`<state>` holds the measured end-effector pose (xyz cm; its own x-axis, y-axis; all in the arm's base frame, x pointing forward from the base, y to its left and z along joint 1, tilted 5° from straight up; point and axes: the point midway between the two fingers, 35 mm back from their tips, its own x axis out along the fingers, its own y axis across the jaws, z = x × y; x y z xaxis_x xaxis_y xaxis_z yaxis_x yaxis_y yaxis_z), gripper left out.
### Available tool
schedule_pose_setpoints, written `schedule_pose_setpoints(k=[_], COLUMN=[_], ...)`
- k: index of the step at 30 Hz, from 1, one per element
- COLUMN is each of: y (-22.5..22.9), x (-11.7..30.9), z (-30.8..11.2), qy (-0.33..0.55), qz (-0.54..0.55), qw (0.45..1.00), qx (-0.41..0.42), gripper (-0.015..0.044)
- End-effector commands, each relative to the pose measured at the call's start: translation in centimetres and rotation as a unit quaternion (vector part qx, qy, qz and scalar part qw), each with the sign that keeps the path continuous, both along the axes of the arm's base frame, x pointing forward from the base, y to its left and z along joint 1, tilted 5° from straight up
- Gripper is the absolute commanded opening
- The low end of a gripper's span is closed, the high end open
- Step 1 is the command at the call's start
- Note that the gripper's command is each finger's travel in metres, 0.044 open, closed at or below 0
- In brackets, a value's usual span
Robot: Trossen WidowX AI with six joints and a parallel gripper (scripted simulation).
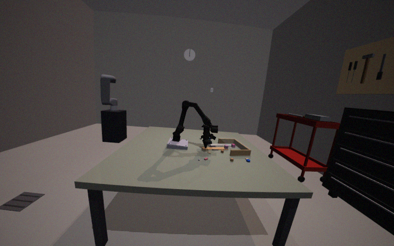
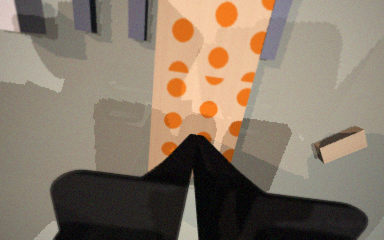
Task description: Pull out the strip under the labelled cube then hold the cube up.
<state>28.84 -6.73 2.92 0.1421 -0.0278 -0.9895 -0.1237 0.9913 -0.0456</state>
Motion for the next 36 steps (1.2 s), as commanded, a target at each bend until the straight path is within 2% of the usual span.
schedule_pose_setpoints(k=[1,36], y=[-0.1,-0.7], x=[-1.5,-6.0], z=[-0.9,-1.4], qy=[0.018,0.021], qz=[-0.001,-0.001], qw=[1.0,1.0], qx=[0.003,0.003], gripper=[0.0,0.0])
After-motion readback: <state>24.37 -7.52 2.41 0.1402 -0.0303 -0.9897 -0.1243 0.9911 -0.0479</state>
